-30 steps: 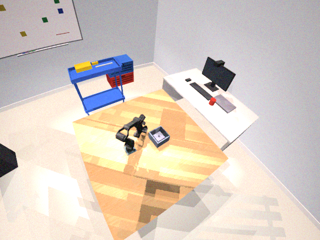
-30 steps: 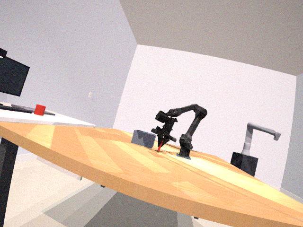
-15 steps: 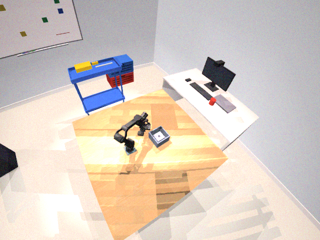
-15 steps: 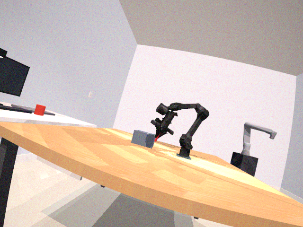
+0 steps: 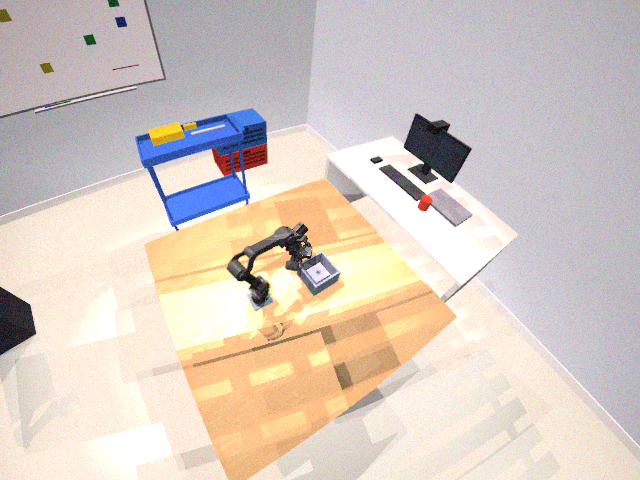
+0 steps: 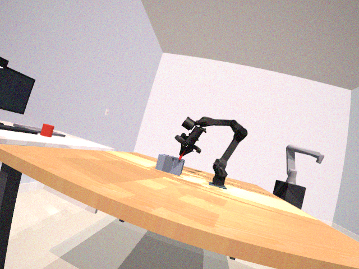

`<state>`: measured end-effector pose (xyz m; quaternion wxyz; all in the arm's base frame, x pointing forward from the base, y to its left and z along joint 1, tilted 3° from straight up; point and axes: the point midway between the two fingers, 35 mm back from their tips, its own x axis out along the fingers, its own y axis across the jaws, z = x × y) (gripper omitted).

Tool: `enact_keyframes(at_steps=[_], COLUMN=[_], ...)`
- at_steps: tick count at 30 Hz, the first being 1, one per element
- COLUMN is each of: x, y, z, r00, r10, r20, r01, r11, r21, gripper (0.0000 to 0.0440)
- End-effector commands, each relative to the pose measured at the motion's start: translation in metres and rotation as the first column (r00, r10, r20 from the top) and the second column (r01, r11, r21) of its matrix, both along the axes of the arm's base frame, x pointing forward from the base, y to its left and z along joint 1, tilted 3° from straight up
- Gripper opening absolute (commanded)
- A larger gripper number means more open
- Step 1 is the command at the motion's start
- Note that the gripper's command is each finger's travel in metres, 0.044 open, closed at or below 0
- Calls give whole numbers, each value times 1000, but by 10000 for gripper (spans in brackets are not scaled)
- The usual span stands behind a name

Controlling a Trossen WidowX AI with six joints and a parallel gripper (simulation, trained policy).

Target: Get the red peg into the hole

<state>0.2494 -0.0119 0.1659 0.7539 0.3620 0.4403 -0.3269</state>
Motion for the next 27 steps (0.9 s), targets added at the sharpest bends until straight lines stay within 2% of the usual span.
enact_keyframes(at_steps=[1, 27], x=[7, 46], y=[-14, -86], z=[4, -15], r00=[1000, 991], r10=[-21, -132], r20=[9, -4], r01=[21, 132], r11=[1000, 990], r21=[-23, -49], gripper=[0, 5])
